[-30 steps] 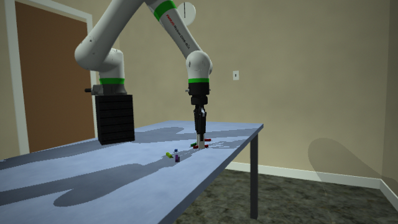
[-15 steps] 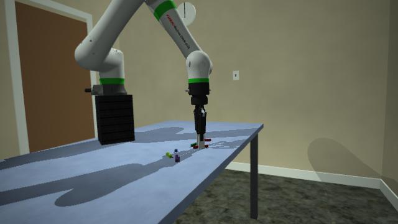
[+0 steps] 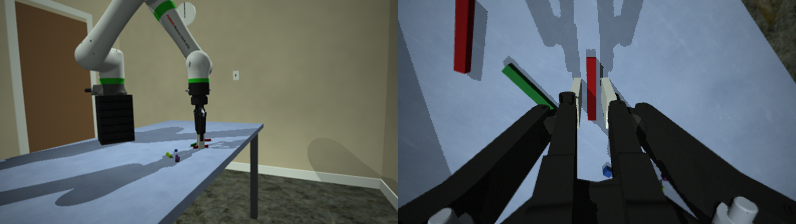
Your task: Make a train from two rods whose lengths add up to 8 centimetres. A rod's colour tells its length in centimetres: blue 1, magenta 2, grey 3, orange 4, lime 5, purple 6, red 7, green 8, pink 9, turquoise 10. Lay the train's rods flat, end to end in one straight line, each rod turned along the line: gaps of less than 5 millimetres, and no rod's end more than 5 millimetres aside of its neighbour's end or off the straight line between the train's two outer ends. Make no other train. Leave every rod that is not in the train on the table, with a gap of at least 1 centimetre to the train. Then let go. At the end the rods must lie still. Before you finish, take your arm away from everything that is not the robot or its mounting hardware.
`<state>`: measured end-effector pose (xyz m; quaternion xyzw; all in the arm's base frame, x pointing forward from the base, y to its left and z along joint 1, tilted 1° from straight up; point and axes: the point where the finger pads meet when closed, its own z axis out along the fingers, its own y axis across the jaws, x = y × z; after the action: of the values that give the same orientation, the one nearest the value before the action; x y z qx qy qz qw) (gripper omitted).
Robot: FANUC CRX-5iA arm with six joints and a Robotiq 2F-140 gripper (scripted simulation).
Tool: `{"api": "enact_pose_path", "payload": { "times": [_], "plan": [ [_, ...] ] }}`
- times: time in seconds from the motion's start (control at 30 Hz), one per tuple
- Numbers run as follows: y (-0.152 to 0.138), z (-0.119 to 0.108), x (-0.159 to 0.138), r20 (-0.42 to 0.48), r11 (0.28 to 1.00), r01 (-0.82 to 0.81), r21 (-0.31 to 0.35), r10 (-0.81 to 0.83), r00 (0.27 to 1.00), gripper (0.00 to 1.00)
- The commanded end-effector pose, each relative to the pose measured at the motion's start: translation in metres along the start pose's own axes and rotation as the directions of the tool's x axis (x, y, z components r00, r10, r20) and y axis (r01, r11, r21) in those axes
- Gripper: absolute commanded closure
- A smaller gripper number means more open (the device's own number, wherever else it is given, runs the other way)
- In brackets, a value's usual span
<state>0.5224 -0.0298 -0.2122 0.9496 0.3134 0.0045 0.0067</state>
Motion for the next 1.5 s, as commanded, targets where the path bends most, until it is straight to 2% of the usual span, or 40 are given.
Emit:
{"api": "enact_pose_path", "payload": {
  "times": [0.0,0.13,0.17,1.3,1.47],
  "plan": [
    [0.0002,-0.0001,0.0001,0.0,1.0,0.0,0.0,0.0,1.0,0.85],
    [0.0002,-0.0001,0.0001,0.0,1.0,0.0,0.0,0.0,1.0,0.85],
    [0.0002,-0.0001,0.0001,0.0,1.0,0.0,0.0,0.0,1.0,0.97],
    [0.0002,-0.0002,0.0001,0.0,1.0,0.0,0.0,0.0,1.0,0.97],
    [0.0002,-0.0099,0.0001,0.0,1.0,0.0,0.0,0.0,1.0,0.97]
  ]
}}
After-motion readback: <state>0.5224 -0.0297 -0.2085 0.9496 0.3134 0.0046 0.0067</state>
